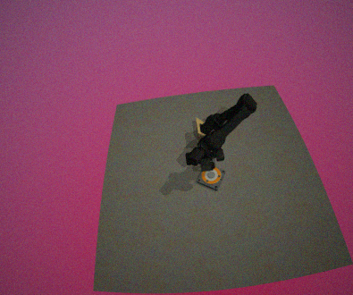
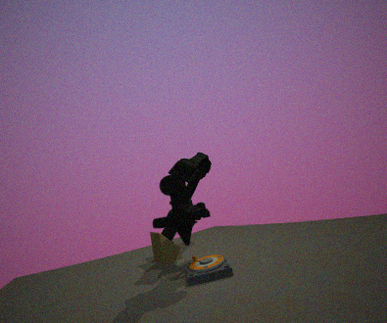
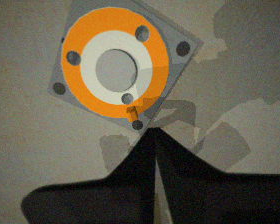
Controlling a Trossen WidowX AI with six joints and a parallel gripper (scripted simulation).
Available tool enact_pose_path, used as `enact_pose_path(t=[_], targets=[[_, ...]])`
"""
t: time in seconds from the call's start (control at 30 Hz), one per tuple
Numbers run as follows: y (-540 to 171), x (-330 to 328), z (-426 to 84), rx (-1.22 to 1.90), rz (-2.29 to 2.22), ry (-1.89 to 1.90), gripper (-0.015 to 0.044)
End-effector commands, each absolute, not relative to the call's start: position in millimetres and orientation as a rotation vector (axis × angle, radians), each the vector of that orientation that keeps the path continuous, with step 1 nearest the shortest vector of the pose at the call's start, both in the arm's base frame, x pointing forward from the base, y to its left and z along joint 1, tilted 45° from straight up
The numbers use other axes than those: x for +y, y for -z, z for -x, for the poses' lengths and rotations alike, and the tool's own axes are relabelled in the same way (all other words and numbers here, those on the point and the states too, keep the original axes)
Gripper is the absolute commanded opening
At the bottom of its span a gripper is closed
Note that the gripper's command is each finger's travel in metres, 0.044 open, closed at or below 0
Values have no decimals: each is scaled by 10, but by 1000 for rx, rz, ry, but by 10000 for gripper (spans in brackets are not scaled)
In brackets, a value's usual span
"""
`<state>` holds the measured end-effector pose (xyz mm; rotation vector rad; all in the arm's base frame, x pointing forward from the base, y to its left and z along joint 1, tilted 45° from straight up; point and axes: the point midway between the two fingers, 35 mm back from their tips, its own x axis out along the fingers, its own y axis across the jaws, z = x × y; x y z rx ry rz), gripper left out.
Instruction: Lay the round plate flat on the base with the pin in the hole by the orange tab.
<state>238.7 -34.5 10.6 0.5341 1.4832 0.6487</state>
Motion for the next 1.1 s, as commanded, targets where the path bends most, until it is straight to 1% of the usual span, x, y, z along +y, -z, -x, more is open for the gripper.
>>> enact_pose_path(t=[0.0,0.33,1.07], targets=[[-76,-329,-2368,1488,-560,-645,0],[248,4,-2349,1488,-562,-646,0],[130,148,-2257,1488,-563,-647,0]])
